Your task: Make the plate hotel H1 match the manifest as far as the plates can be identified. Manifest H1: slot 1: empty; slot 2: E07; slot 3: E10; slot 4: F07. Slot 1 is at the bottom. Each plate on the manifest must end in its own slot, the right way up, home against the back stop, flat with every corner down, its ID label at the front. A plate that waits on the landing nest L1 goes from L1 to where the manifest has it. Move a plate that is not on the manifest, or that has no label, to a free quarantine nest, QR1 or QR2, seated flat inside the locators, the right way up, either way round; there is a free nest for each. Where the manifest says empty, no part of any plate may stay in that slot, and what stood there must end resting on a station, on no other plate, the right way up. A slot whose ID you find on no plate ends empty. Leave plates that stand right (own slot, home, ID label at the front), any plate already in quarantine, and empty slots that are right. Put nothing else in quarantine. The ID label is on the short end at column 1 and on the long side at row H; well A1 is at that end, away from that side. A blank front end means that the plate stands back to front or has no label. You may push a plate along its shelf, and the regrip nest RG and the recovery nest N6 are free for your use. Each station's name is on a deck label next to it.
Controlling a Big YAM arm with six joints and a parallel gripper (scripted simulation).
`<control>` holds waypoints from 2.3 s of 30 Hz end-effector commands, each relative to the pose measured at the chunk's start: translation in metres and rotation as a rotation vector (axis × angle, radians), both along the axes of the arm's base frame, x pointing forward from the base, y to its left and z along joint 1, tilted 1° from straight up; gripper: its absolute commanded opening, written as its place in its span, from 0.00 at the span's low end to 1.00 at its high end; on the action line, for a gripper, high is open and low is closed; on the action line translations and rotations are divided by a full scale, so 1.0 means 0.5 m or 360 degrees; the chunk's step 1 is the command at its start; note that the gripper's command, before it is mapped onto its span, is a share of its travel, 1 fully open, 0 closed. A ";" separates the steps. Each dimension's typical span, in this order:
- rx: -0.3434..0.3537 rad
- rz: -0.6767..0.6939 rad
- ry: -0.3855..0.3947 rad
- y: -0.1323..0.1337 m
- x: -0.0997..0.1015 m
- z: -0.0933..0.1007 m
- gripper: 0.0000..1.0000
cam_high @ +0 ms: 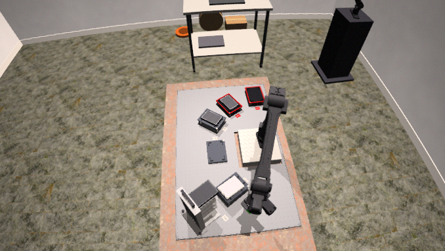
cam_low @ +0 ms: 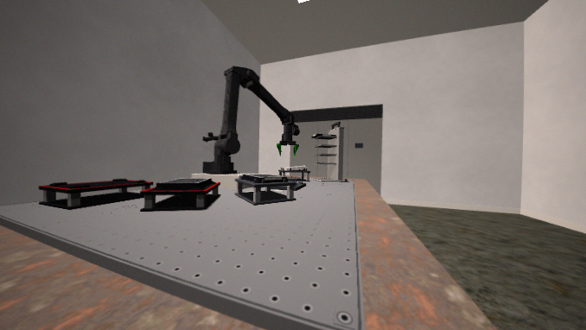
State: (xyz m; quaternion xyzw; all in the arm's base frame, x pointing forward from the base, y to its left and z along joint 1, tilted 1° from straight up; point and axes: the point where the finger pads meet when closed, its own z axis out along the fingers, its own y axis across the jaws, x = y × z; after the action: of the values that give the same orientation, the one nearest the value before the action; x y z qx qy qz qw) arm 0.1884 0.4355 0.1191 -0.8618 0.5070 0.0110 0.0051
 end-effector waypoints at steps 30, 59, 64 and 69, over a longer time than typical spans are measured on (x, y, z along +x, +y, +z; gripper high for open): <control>0.0021 0.0024 -0.0011 0.017 -0.009 -0.072 1.00; 0.0073 0.0007 -0.0031 0.031 0.008 -0.065 1.00; 0.0073 0.0007 -0.0031 0.031 0.008 -0.065 1.00; 0.0073 0.0007 -0.0031 0.031 0.008 -0.065 1.00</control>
State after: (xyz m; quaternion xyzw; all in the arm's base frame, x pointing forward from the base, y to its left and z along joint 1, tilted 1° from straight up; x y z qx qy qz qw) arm 0.1885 0.4364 0.0744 -0.8620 0.5067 0.0114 0.0085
